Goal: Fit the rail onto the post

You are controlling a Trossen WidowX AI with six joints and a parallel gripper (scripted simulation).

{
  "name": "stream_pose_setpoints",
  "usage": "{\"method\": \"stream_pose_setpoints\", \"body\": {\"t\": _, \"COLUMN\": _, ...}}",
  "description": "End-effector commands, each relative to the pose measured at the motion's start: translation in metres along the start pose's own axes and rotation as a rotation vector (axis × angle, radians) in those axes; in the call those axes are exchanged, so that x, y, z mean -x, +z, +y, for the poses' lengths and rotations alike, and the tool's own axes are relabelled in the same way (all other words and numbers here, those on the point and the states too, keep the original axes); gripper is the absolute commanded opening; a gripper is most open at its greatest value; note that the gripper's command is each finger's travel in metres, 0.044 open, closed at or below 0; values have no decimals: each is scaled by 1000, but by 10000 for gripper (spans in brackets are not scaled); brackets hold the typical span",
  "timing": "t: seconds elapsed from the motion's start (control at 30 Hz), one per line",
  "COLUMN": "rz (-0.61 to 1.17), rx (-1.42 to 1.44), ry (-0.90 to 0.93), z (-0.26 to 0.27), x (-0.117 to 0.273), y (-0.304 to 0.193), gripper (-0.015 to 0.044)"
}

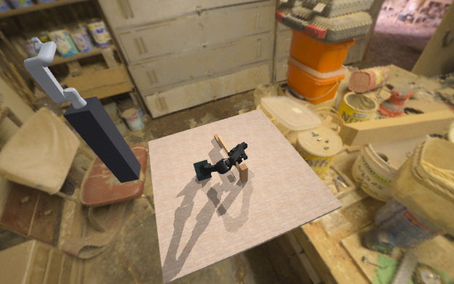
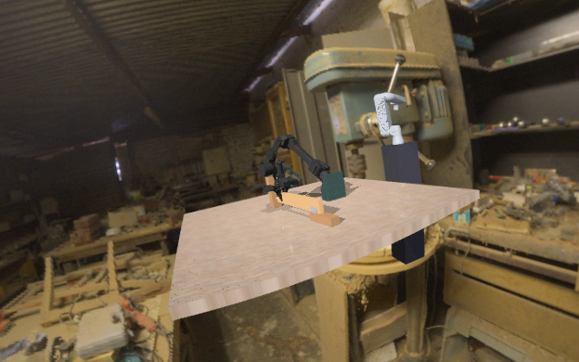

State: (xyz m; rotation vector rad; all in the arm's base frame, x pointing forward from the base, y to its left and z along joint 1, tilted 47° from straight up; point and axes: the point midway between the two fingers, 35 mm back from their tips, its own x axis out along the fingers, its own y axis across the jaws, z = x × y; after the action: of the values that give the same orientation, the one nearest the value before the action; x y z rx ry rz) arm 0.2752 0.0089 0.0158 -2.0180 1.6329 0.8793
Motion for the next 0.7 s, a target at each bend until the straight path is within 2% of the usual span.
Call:
{"method": "stream_pose_setpoints", "body": {"t": 0.0, "rz": -1, "rx": 1, "ry": -6, "z": -1, "x": 1, "y": -2, "gripper": 0}}
{"method": "stream_pose_setpoints", "body": {"t": 0.67, "rz": -1, "rx": 1, "ry": -6, "z": -1, "x": 2, "y": -8, "gripper": 0}}
